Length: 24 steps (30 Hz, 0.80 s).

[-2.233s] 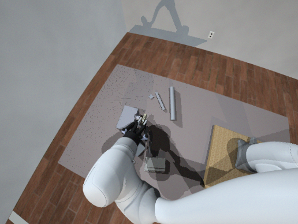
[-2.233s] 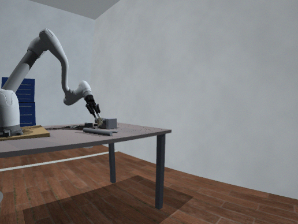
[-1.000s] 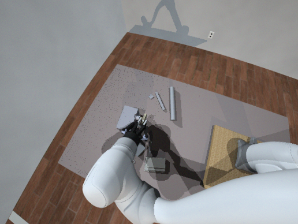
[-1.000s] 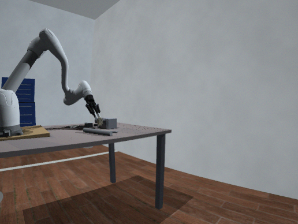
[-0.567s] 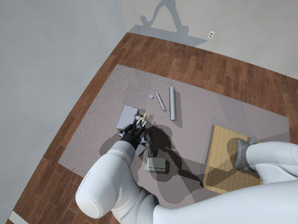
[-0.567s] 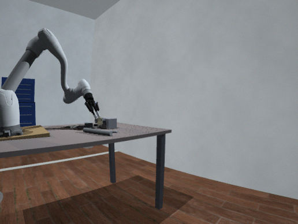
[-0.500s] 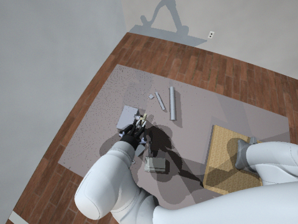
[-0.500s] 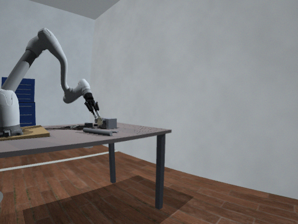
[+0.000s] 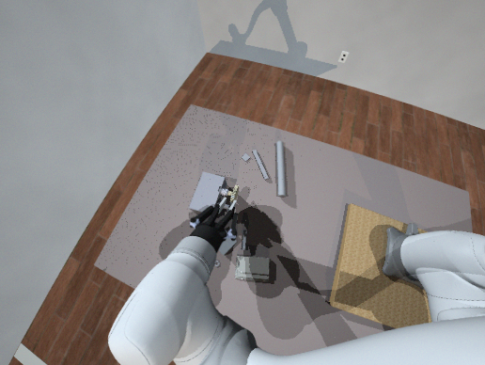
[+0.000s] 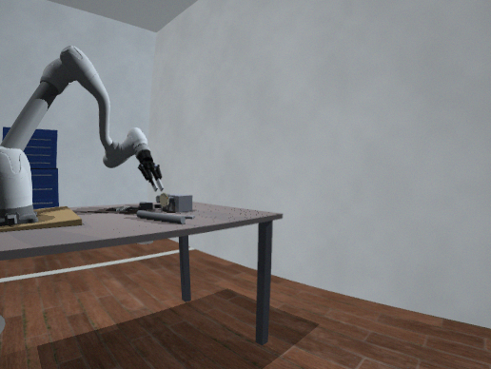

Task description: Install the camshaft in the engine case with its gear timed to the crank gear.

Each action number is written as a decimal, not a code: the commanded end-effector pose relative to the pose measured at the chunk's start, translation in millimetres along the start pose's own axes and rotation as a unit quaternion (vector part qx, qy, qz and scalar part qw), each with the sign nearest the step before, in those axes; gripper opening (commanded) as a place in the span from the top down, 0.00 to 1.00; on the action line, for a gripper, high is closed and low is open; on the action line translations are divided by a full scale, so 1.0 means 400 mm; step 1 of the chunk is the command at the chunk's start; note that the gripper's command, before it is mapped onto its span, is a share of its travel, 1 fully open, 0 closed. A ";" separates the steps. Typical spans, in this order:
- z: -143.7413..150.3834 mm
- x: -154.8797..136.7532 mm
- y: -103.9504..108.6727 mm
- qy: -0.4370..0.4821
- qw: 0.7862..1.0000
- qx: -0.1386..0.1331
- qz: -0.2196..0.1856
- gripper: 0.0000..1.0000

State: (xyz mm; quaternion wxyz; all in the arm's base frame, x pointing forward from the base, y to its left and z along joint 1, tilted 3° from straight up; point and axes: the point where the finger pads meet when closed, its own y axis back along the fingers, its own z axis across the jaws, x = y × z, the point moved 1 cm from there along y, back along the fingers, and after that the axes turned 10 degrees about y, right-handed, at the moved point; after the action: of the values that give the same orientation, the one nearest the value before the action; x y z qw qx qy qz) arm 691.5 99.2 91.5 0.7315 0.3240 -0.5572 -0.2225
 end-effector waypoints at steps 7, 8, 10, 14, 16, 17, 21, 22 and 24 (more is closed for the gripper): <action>0.000 0.001 0.002 0.000 1.000 0.000 0.000 0.81; 0.000 0.001 0.002 0.000 1.000 0.000 0.000 0.81; 0.001 0.003 0.005 0.000 1.000 0.000 0.000 0.81; 0.002 0.013 0.015 0.000 1.000 0.000 0.000 0.81; 0.004 0.020 0.023 0.000 1.000 0.000 0.000 0.81; 0.004 0.024 0.028 0.000 1.000 0.000 0.000 0.81; 0.006 0.033 0.038 0.000 1.000 0.000 0.000 0.81; 0.007 0.038 0.043 0.000 1.000 0.000 0.000 0.81; 0.009 0.048 0.054 0.000 1.000 0.000 0.000 0.81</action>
State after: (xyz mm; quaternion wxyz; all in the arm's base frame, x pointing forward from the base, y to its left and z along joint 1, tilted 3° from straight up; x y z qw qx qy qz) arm 692.6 100.1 116.8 0.7315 0.3240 -0.5572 -0.2224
